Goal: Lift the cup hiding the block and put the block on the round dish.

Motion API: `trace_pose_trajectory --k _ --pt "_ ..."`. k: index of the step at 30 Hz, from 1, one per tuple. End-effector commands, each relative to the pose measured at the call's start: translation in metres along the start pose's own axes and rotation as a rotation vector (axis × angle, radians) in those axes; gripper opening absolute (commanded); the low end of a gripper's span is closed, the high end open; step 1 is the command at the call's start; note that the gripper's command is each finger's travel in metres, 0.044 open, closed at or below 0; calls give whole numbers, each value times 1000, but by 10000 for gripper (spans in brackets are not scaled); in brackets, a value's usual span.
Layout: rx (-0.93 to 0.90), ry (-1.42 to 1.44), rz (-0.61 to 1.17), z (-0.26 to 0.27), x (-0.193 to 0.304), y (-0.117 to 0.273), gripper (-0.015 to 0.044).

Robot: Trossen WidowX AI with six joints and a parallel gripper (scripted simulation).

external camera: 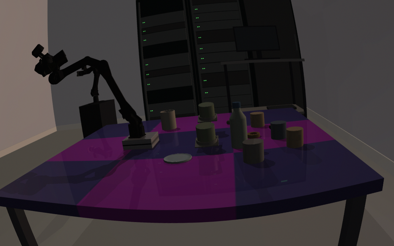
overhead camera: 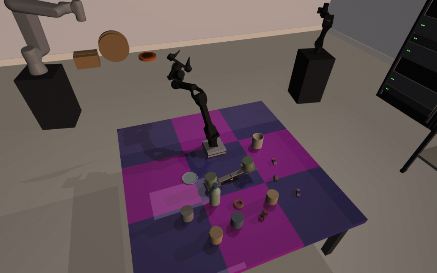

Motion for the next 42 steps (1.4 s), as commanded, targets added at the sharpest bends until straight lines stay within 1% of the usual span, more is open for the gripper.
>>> trace_pose_trajectory --k 1,2,5,12,27,42 --pt "-1 3 0 0 1 0 426" --pt "-3 11 -1 0 3 1 440" --pt "-2 58 -16 -1 13 5 440" --pt "115 180 -110 -31 24 38 440" --pt "422 405 -247 -83 59 113 440" --pt "792 599 -279 -114 108 190 440"
Point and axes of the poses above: the point midway between the two fingers, 35 mm back from their tips, its own y axis back along the fingers, its own z axis across the jaws, x = y × z, the point moved 7 cm from there along y, back along the fingers, and after that the axes turned 3 degrees about -y, right-handed, at the moved point
